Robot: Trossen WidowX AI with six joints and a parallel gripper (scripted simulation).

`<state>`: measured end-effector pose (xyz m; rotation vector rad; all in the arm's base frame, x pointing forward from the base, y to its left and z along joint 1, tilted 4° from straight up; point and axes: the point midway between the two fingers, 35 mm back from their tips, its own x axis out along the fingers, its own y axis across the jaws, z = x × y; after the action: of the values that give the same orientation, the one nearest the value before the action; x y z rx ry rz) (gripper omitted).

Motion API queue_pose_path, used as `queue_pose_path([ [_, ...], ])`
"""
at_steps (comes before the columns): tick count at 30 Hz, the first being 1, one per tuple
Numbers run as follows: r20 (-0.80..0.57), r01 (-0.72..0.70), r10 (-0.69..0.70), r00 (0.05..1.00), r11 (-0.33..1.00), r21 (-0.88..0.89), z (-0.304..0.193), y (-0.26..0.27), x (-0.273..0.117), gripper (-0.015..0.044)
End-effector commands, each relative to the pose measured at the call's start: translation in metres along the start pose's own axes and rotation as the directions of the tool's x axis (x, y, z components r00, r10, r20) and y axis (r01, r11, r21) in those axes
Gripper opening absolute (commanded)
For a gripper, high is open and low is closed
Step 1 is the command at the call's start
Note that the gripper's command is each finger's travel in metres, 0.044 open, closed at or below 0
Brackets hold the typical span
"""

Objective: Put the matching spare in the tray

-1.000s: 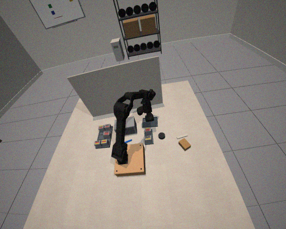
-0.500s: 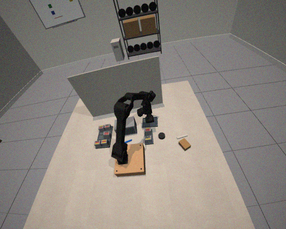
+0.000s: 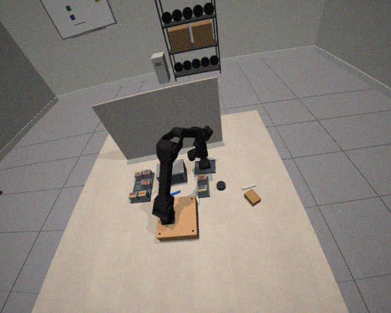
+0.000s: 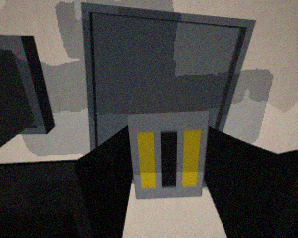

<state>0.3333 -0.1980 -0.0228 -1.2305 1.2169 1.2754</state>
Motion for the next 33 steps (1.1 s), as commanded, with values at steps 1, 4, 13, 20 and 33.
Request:
queue_pose_path([
  [1,0.002,-0.009,0.009,1.0,1.0,-0.003,0.001,0.002,0.003,0.0],
  [4,0.0,-0.001,0.001,1.0,1.0,0.0,0.0,0.0,0.0,0.0079],
  [13,0.0,-0.001,0.001,1.0,1.0,0.0,0.0,0.0,0.0,0.0315],
  [20,0.0,-0.001,0.001,1.0,1.0,0.0,0.0,0.0,-0.003,0.044],
  [33,0.002,-0.009,0.009,1.0,1.0,-0.003,0.001,0.001,-0.107,0.044],
])
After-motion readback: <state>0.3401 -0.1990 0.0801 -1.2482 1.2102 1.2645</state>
